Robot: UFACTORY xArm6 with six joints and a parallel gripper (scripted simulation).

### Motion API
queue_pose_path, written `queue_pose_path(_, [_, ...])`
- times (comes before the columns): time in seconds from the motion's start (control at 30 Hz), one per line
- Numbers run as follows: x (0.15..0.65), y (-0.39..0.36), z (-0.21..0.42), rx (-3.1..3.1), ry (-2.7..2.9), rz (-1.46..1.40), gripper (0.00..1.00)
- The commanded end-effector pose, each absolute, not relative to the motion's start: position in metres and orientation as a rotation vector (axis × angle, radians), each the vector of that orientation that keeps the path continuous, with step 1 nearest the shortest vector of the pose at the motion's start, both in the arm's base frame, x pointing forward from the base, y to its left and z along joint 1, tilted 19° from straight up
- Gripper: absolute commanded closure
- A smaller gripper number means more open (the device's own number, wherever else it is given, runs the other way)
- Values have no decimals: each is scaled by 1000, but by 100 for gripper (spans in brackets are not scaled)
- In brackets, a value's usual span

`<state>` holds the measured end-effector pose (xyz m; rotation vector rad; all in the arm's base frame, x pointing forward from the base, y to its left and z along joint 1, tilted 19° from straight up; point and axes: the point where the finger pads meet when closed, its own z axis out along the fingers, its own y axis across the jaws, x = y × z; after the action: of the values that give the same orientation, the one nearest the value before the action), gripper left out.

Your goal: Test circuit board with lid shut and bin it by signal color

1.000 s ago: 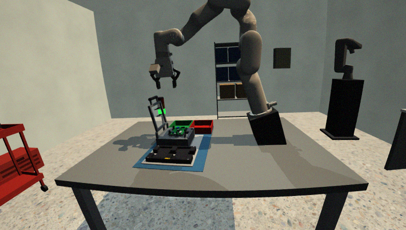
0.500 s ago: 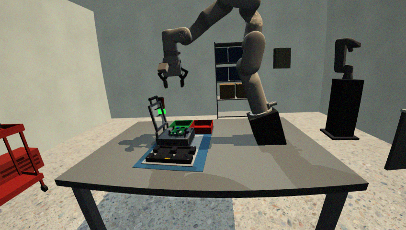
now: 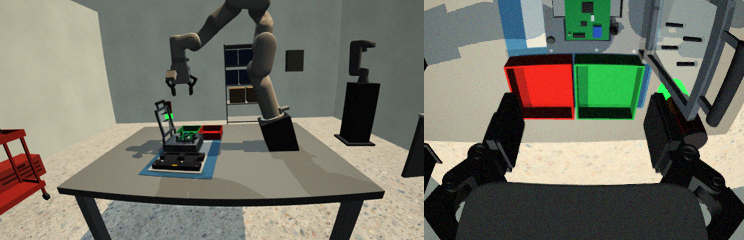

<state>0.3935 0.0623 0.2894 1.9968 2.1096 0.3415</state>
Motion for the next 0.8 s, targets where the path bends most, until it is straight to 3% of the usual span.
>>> queue_pose_path(0.0, [400, 63, 276, 1994, 2106, 348, 0])
queue_pose_path(0.77, [442, 66, 152, 1994, 2106, 348, 0])
